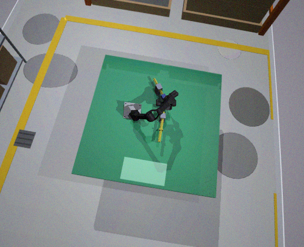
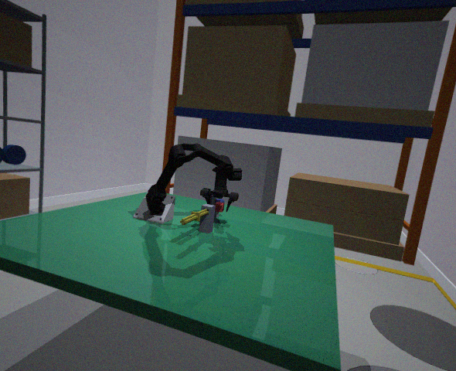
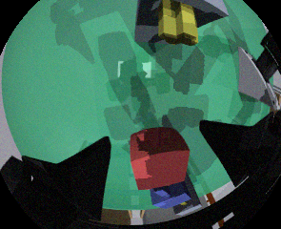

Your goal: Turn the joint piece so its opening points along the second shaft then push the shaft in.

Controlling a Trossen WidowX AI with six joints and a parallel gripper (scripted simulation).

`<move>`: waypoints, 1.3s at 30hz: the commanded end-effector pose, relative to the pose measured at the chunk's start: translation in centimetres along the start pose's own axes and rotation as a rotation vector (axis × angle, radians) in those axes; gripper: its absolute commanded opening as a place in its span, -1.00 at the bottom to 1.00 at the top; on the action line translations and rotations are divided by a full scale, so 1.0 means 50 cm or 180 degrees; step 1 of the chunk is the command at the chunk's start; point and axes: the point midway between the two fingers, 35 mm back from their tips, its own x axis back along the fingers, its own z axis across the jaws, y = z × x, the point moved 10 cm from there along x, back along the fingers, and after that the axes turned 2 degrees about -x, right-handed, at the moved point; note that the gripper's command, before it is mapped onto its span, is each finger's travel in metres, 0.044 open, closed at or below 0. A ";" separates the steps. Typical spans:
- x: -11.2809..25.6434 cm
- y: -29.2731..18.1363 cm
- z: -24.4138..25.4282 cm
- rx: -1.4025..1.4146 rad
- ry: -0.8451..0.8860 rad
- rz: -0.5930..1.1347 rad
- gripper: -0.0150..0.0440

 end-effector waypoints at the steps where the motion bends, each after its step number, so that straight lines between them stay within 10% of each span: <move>1: 0.003 -0.006 0.004 -0.0040 0.0026 0.0040 1.00; 20: -0.053 -0.007 0.006 -0.0042 0.0027 0.0037 1.00; 30: -0.053 -0.007 0.006 -0.0042 0.0027 0.0037 0.12; 39: -0.053 -0.007 0.006 -0.0042 0.0027 0.0037 0.12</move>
